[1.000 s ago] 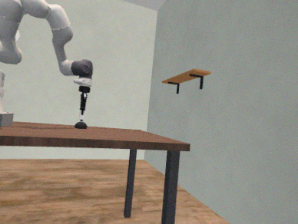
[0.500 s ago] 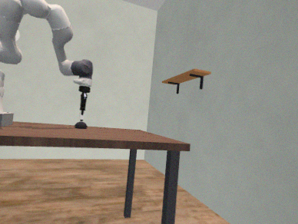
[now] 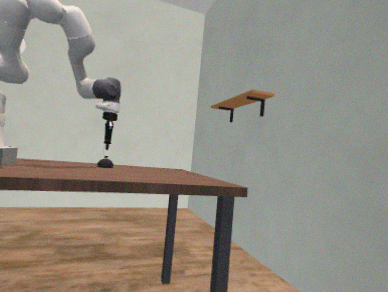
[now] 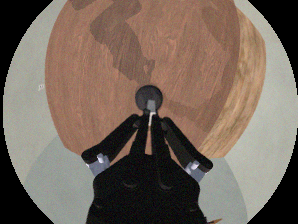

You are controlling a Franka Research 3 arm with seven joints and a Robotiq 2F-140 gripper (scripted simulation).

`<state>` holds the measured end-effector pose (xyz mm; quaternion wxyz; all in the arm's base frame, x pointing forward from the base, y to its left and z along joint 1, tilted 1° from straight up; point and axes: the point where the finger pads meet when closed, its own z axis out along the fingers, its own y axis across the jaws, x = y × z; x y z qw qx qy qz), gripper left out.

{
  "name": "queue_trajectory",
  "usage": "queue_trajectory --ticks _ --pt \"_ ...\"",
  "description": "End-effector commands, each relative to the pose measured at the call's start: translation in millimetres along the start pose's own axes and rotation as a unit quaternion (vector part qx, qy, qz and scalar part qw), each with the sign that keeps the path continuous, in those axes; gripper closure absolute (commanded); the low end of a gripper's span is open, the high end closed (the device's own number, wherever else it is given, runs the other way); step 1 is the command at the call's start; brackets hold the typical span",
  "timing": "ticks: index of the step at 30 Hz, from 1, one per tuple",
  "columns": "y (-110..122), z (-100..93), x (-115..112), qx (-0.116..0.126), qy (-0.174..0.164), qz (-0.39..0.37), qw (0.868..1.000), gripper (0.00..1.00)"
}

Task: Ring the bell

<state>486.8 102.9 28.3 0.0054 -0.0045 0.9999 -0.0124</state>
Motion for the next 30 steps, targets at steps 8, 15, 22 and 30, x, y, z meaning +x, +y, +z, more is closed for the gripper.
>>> queue_trajectory --ticks 8,15,22,30 --pt "2 0.4 -1 -0.002 -0.002 0.001 1.000 1.00" --pt "2 0.4 -1 -0.002 -0.002 0.001 1.000 1.00" --pt "2 -1.6 -1 -0.002 -0.002 0.001 1.000 1.00" --pt "2 -10.0 -1 -0.002 -0.002 0.001 1.000 1.00"
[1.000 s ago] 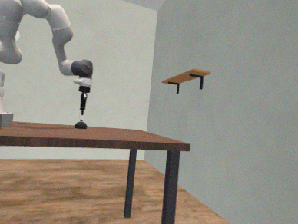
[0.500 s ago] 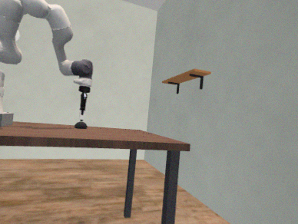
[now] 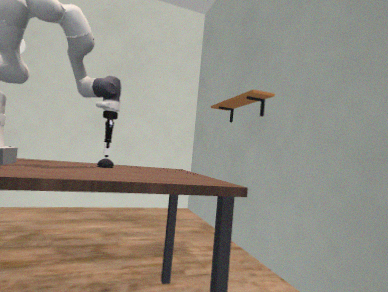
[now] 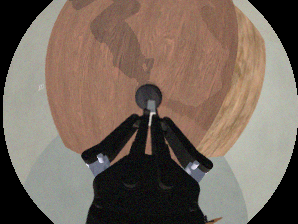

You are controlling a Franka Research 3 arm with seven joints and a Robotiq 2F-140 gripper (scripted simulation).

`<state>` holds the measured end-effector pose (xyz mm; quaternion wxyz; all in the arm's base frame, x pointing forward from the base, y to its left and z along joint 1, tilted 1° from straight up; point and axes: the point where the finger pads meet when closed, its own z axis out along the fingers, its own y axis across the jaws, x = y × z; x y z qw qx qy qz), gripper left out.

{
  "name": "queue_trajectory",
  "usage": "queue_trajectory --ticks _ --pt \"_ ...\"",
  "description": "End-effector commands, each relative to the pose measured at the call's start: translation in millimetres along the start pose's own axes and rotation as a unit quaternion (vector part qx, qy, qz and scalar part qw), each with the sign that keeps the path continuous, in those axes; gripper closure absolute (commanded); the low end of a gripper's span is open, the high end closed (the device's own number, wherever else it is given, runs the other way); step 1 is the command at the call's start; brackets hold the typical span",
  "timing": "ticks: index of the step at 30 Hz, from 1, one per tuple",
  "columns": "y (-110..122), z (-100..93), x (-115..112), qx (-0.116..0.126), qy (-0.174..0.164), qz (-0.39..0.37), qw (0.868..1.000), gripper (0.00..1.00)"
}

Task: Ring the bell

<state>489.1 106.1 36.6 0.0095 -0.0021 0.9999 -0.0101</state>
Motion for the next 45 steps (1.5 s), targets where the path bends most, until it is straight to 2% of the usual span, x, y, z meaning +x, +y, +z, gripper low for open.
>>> queue_trajectory --ticks 1,15,25,45 --pt "-1 -3.7 1 0.000 0.002 -0.002 1.000 1.00" --pt "-1 -41.4 1 0.000 0.002 -0.002 1.000 1.00" --pt "-1 -57.0 1 0.000 0.002 -0.002 1.000 1.00" --pt "-1 -61.2 1 0.000 0.002 -0.002 1.000 1.00"
